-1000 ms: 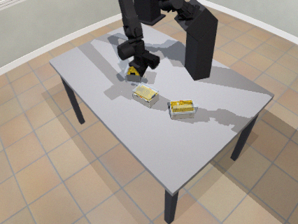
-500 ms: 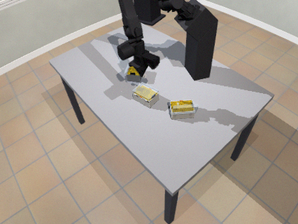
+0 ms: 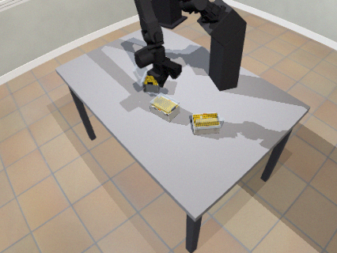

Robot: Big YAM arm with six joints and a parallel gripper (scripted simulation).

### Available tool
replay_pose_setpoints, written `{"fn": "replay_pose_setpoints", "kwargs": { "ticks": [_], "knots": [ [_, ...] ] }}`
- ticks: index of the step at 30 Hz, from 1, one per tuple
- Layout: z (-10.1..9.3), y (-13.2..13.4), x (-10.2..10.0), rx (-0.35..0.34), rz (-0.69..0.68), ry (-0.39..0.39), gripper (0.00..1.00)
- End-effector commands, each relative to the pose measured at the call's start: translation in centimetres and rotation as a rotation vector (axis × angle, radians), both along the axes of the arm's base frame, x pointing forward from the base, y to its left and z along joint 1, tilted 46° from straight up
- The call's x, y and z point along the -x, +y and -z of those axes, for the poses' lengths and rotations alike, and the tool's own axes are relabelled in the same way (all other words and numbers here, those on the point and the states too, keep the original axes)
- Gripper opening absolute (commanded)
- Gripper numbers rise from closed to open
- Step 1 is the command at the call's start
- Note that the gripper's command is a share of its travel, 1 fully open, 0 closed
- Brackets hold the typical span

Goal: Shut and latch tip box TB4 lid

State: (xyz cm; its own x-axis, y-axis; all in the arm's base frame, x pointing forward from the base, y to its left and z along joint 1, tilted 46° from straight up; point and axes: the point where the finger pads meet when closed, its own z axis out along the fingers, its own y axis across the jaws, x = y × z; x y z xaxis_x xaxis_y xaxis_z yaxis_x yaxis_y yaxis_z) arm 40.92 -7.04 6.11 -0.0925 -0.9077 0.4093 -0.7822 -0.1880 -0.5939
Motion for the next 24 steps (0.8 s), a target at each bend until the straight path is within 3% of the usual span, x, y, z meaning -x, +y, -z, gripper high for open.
{"fn": "replay_pose_setpoints", "kwargs": {
  "ticks": [1,10,24],
  "knots": [
    [1.3,-0.9,0.0,0.010,0.000,0.014,0.00],
    [2.7,-1.7,-0.4,0.010,0.000,0.005,0.00],
    [6.7,-3.1,0.5,0.008,-0.001,0.023,0.00]
  ]
}}
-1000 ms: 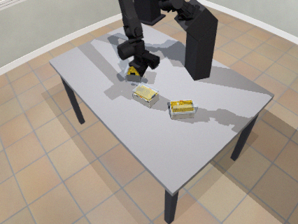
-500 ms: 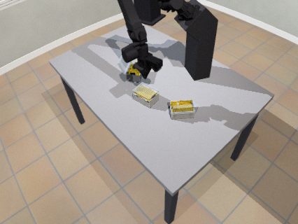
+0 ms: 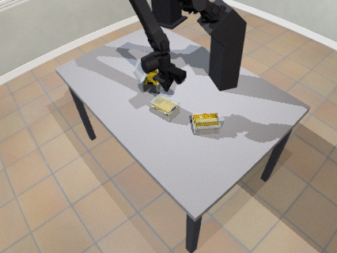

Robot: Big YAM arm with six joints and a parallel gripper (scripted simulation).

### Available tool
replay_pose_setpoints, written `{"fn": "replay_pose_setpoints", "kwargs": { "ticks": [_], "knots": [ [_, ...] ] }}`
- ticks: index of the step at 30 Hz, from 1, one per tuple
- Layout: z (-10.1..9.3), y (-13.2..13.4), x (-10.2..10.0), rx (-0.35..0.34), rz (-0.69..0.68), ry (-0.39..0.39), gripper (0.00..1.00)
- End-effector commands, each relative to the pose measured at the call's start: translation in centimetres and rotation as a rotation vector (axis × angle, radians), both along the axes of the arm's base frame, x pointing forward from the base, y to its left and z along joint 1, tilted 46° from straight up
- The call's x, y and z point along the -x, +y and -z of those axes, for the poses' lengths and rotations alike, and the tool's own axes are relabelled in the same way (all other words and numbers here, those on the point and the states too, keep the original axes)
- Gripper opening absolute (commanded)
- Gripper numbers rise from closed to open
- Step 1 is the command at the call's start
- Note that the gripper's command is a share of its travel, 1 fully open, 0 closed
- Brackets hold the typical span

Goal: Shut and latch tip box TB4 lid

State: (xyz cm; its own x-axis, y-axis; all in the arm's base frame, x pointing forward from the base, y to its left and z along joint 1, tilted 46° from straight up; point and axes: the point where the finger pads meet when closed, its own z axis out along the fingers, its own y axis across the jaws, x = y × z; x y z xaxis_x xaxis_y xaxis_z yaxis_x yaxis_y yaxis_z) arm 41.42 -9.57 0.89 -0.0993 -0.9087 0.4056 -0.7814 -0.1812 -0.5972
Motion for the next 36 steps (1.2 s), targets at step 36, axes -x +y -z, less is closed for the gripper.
{"fn": "replay_pose_setpoints", "kwargs": {
  "ticks": [36],
  "knots": [
    [3.6,-2.1,-1.2,0.015,-0.006,0.008,0.00]
  ]
}}
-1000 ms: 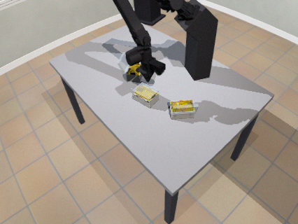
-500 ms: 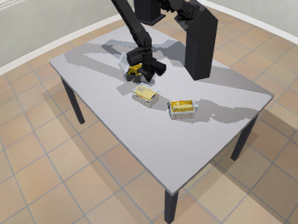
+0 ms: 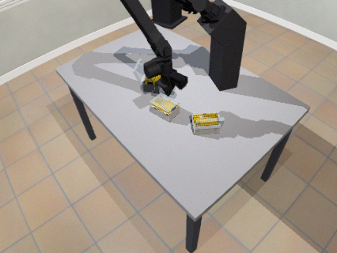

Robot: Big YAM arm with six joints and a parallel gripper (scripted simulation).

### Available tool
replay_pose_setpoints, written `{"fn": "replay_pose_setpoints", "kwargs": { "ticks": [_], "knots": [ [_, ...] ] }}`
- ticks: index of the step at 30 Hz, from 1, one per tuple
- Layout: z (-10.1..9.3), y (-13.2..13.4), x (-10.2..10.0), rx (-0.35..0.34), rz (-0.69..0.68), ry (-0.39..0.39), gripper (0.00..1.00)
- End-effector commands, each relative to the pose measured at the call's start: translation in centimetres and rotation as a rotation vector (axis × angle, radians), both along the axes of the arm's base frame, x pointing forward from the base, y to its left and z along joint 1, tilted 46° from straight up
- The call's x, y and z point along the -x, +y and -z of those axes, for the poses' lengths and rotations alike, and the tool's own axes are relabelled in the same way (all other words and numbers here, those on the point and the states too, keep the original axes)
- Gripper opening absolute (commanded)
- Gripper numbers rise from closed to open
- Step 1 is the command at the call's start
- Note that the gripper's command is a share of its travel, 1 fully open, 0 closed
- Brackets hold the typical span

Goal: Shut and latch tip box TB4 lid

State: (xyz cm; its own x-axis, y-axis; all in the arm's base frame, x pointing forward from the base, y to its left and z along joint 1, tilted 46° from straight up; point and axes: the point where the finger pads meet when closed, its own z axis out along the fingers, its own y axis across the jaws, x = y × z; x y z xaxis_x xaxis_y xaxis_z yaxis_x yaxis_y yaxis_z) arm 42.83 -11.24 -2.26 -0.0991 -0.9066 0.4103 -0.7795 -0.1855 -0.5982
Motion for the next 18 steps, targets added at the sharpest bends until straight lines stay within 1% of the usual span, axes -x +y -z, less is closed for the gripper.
{"fn": "replay_pose_setpoints", "kwargs": {
  "ticks": [1,2,7,9,10,11,18],
  "knots": [
    [0.9,-0.4,0.6,0.008,-0.005,0.020,0.00],
    [0.7,-0.6,0.1,0.009,-0.005,0.010,0.00],
    [1.2,-0.9,-0.3,0.010,-0.004,0.011,0.00],
    [1.9,-0.4,0.7,0.006,-0.010,0.037,0.00],
    [1.9,-0.4,0.8,0.005,-0.011,0.040,0.00],
    [1.1,-0.2,0.2,0.003,-0.009,0.014,0.00],
    [1.1,-0.2,0.2,0.003,-0.009,0.014,0.00]
  ]
}}
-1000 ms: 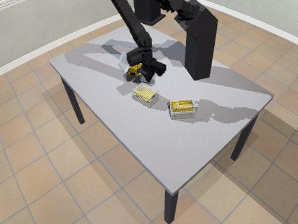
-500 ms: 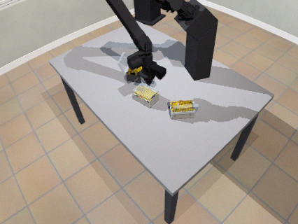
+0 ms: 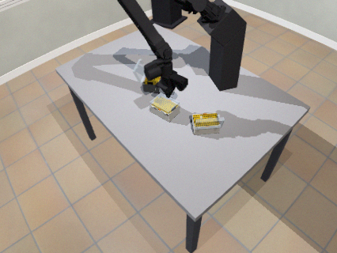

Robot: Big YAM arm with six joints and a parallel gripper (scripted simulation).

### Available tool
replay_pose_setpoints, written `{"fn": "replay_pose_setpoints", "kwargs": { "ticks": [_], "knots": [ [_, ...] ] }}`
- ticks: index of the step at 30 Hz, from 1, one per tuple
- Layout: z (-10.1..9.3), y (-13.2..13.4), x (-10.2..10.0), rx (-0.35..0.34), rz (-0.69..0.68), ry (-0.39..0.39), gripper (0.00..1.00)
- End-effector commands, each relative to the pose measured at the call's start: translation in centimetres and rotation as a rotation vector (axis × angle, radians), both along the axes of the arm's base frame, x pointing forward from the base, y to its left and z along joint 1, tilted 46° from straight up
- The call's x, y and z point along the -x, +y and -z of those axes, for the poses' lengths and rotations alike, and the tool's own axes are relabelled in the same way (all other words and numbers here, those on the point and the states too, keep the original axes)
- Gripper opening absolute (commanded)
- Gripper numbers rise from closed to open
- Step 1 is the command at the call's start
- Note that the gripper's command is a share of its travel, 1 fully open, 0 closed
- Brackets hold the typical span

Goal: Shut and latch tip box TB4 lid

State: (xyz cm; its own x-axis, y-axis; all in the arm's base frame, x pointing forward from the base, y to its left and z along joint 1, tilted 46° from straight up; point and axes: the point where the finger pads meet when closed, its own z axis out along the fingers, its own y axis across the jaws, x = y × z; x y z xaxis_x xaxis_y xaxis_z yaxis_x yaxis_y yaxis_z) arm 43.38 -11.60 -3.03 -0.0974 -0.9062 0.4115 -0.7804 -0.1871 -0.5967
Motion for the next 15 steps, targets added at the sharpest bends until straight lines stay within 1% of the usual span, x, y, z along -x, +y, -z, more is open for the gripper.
{"fn": "replay_pose_setpoints", "kwargs": {
  "ticks": [1,5,15],
  "knots": [
    [0.98,-0.12,0.99,0.005,-0.009,0.031,0.00],
    [0.64,-0.54,0.27,0.008,-0.003,0.013,0.00],
    [0.84,-0.65,0.09,0.008,-0.003,0.013,0.00]
  ]
}}
